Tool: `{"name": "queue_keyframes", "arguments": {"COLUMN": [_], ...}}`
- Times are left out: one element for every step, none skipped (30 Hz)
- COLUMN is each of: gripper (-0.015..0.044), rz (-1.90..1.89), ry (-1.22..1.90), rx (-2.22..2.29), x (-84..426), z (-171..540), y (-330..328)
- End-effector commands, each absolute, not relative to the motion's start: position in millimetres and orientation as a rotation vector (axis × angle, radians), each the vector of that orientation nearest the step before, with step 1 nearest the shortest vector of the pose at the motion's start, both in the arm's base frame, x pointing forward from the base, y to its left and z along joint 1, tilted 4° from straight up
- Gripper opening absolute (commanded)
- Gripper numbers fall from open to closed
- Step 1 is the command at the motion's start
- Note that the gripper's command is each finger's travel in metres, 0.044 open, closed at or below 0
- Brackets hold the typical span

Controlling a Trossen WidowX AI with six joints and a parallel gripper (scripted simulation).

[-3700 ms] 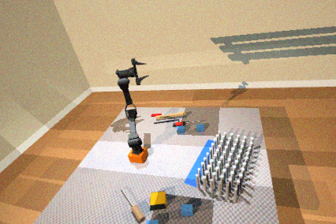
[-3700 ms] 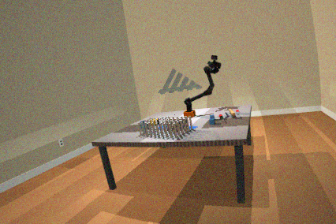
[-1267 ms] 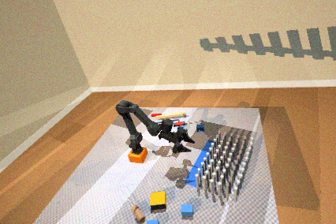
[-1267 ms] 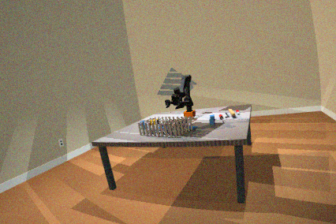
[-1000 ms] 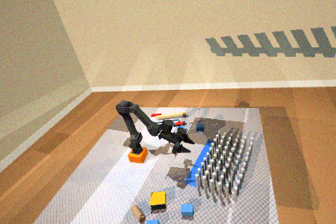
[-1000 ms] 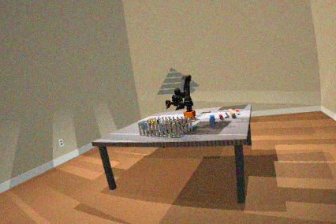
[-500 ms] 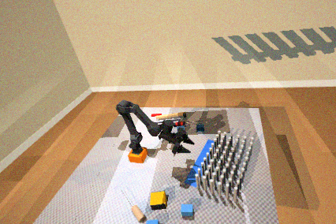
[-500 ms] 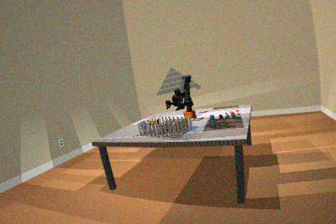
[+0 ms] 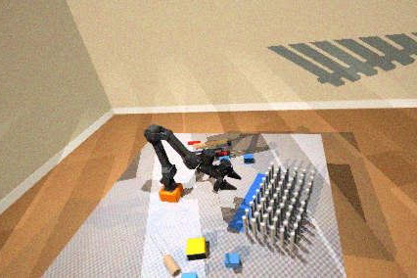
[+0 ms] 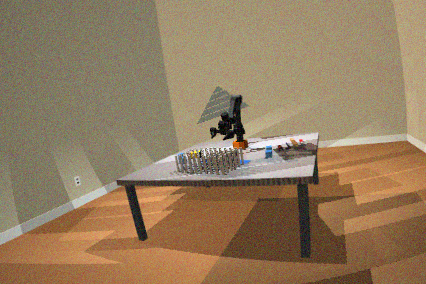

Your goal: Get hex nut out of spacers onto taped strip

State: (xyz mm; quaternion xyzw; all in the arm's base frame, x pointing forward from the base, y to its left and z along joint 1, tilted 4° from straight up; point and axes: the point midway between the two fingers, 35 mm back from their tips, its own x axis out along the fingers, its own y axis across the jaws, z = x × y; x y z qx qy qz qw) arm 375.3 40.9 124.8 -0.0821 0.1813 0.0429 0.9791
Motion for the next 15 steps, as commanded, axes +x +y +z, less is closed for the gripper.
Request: {"name": "queue_keyframes", "arguments": {"gripper": [0.044, 0.044, 0.044, 0.044, 0.044, 0.044, 0.044, 0.044, 0.044, 0.044, 0.044, 0.044, 0.044, 0.044, 0.044], "rz": [0.075, 0.064, 0.049, 0.03, 0.008, -0.016, -0.039, -0.061, -0.082, -0.096, -0.109, -0.121, -0.132, -0.141, -0.149], "ry": [0.382, 0.399, 0.422, 0.451, 0.487, 0.526, 0.566, 0.607, 0.647, 0.688, 0.729, 0.77, 0.809, 0.846, 0.88], "rx": [-0.176, -0.181, -0.188, -0.197, -0.208, -0.218, -0.226, -0.232, -0.237, -0.236, -0.232, -0.226, -0.217, -0.207, -0.196], "x": [377.0, 379.9, 383.6, 388.2, 393.2, 398.0, 402.0, 405.2, 407.7, 409.5, 410.6, 410.8, 410.9, 410.5, 409.4], "z": [122.1, 120.4, 118.0, 114.9, 111.2, 107.1, 103.0, 98.8, 94.7, 89.5, 84.3, 79.0, 74.7, 70.7, 67.0], "y": [36.3, 31.2, 23.8, 13.9, 1.4, -12.7, -27.1, -41.8, -56.7, -71.3, -86.3, -101.4, -115.6, -129.5, -142.2]}}
